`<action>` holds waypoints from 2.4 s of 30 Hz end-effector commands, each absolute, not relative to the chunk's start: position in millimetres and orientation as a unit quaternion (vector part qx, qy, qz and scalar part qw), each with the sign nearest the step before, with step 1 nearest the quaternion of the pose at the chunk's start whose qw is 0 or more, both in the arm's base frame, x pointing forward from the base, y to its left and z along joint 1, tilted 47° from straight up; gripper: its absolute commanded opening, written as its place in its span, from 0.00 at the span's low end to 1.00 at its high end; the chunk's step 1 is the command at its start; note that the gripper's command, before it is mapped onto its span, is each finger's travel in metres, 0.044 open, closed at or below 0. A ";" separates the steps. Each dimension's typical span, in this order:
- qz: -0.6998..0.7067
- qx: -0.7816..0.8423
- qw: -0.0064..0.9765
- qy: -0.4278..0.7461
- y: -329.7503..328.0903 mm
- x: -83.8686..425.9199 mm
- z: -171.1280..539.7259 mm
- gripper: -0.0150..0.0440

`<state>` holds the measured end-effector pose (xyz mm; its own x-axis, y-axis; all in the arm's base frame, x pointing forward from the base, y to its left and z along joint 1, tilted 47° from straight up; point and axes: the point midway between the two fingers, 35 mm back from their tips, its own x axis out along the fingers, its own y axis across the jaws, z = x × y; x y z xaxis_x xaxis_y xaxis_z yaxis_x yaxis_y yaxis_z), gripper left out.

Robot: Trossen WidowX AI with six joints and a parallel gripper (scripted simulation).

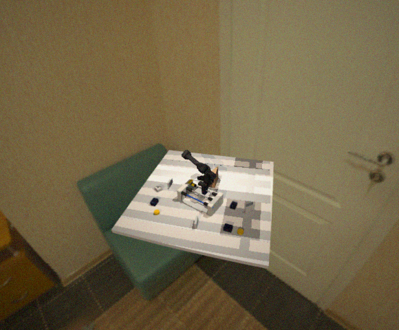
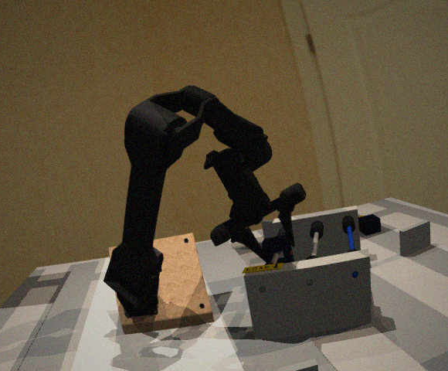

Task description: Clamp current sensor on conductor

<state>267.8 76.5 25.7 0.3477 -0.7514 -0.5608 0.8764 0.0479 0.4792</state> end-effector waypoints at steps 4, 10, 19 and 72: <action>-0.566 0.395 0.720 0.079 76.5 267.8 25.7 0.60; -0.566 0.395 0.720 0.079 76.5 267.8 25.7 0.53; -0.566 0.395 0.720 0.079 76.5 267.8 25.7 0.43; -0.614 0.389 0.678 0.106 77.1 270.6 28.5 0.69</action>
